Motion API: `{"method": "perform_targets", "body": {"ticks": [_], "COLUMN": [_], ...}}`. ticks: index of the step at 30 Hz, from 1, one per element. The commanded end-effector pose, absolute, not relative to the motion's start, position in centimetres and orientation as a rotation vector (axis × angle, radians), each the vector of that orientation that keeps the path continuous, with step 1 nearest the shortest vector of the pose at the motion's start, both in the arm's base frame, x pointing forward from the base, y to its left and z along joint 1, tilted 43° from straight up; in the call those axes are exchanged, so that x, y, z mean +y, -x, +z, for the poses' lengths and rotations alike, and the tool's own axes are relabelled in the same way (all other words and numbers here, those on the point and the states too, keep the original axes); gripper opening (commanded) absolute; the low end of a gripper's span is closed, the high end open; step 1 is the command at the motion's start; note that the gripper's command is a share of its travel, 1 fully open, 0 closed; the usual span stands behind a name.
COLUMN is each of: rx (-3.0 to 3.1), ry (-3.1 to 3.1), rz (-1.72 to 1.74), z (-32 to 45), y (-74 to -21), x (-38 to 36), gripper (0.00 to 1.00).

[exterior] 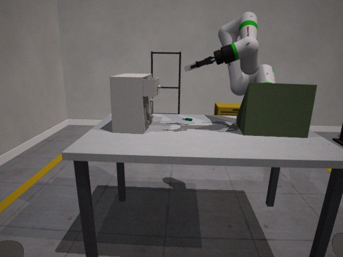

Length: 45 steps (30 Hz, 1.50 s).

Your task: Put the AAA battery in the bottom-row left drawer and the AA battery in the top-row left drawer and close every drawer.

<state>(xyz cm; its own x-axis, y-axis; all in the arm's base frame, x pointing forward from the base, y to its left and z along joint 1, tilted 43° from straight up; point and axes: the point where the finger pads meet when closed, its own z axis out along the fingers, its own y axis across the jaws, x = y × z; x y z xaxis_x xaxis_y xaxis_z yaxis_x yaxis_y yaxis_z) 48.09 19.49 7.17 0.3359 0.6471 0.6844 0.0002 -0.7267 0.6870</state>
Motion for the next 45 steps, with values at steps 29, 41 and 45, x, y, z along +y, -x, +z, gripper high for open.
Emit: {"method": "perform_targets", "body": {"ticks": [29, 41, 45], "rx": [0.203, 0.02, 0.006], "ry": [-2.414, -2.394, -2.385], "rz": [0.493, 0.047, 0.012], "z": [10.0, 10.1, 10.1], "y": [-48.0, -48.0, -48.0], "x": [22.2, 22.2, 22.2], "gripper": [1.0, 1.0, 1.0]}}
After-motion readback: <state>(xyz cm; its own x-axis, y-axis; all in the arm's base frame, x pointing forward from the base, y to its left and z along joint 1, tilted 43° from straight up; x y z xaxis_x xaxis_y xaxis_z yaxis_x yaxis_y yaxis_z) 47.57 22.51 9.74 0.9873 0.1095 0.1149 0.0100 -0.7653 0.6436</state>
